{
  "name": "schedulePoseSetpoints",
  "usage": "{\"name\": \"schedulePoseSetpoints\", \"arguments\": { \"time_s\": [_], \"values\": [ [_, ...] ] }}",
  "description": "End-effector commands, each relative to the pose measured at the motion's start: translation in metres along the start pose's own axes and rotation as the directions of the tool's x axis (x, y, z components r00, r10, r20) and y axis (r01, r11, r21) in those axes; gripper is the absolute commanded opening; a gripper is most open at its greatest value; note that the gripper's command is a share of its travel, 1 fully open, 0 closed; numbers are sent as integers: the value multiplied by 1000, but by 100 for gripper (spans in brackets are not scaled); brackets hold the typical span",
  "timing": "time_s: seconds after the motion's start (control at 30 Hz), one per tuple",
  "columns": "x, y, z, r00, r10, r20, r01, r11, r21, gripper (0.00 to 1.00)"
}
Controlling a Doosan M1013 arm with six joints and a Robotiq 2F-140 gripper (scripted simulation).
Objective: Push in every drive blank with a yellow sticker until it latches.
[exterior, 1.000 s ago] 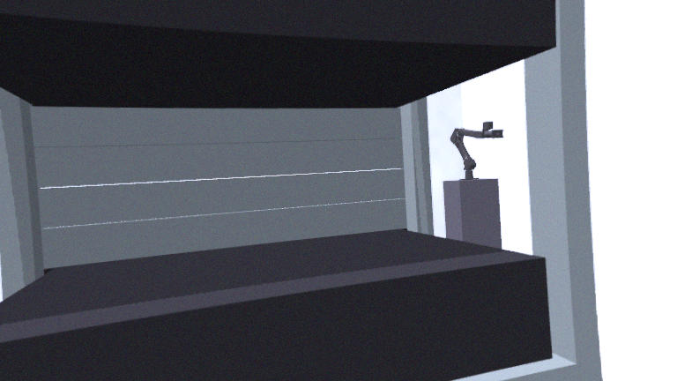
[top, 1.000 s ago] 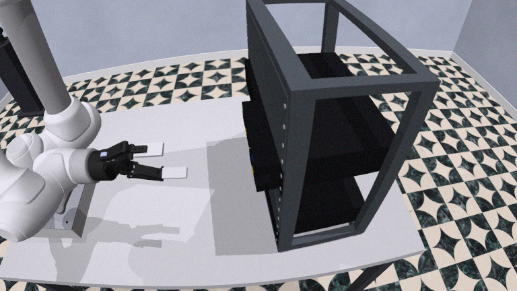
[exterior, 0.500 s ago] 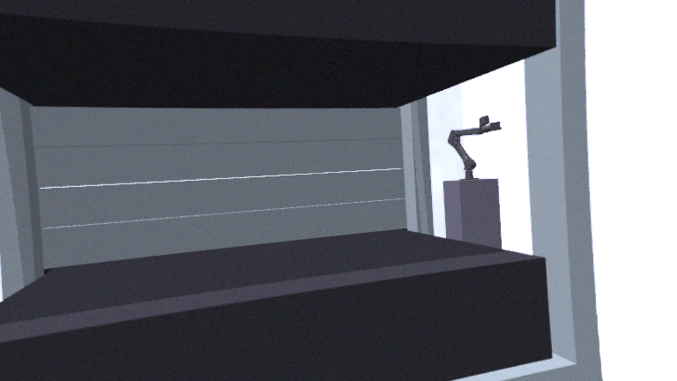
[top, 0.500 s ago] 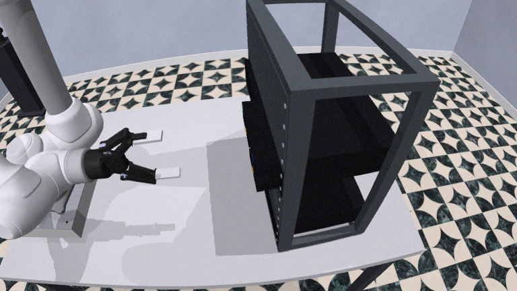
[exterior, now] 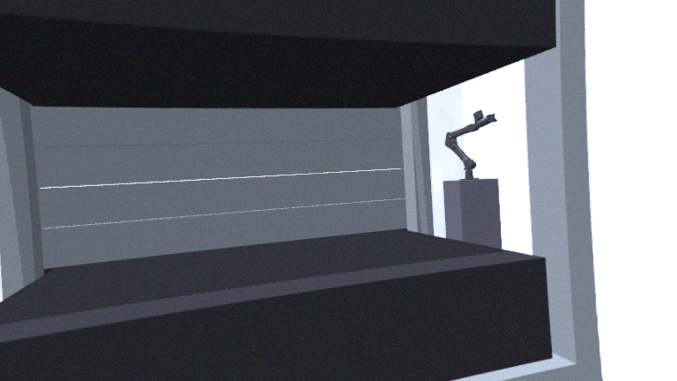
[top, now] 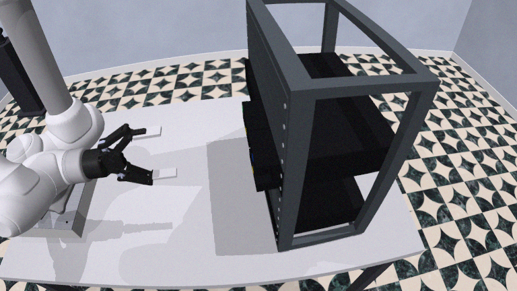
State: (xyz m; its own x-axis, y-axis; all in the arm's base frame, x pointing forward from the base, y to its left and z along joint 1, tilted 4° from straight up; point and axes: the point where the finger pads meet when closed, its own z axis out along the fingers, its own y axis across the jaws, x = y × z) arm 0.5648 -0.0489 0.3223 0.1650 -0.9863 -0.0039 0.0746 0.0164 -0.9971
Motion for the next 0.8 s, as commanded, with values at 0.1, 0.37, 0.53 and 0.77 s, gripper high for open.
{"name": "schedulePoseSetpoints", "arguments": {
  "time_s": [0.1,0.37,0.53,0.77],
  "values": [
    [-2,1,-1,1000,-13,6,13,1000,-3,100],
    [-3,2,-2,1000,-21,10,21,1000,-5,100],
    [-3,2,-2,1000,-21,10,21,1000,-5,100],
    [-3,2,-2,1000,-21,10,21,1000,-5,100]
  ]
}}
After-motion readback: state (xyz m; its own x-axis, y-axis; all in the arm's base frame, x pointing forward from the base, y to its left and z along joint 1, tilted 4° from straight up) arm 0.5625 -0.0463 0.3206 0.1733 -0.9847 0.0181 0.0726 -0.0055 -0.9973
